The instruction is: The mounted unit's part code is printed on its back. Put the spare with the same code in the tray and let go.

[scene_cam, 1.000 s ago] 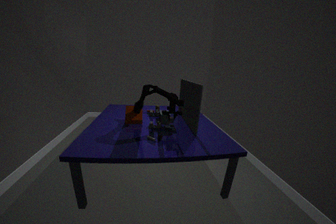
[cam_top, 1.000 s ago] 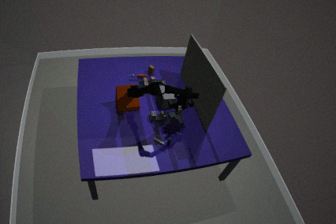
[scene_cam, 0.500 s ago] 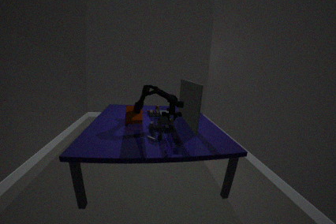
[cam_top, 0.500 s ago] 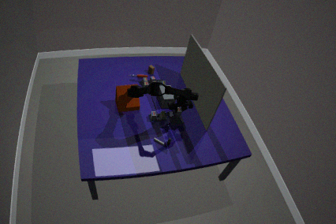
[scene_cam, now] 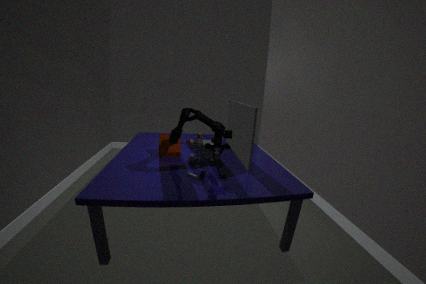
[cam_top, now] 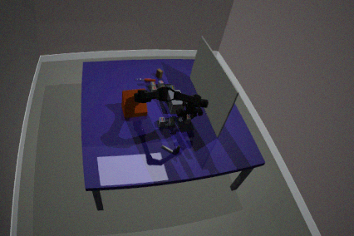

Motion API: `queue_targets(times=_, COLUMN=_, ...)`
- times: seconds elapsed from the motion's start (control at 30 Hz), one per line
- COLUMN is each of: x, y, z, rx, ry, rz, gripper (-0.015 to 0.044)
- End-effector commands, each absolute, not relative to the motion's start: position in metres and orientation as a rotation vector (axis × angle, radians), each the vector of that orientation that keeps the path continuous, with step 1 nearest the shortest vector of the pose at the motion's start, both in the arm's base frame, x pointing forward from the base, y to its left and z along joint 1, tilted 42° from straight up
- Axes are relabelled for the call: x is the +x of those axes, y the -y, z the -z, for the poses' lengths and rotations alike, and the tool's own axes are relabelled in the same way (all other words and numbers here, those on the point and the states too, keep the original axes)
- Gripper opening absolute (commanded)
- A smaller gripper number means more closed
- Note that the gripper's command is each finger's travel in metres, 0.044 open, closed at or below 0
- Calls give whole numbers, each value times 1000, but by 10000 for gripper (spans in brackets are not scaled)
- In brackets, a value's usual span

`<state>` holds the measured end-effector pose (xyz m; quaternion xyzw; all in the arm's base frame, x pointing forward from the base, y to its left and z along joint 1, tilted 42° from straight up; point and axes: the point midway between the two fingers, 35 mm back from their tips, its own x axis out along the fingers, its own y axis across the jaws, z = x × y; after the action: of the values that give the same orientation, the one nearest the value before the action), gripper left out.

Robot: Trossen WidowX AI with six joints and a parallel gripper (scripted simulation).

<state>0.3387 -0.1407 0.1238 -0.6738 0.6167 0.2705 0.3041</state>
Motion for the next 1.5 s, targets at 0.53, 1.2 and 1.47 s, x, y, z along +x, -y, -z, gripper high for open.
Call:
queue_targets(times=0.53, x=336, y=152, z=-110, rx=-1791, ry=-1631, rz=-725, gripper=0)
queue_targets(times=1.2, x=336, y=157, z=-108, rx=-1790, ry=-1638, rz=-712, gripper=289)
queue_targets(times=1.47, x=337, y=139, z=-126, rx=-1786, ry=-1634, rz=-719, gripper=440)
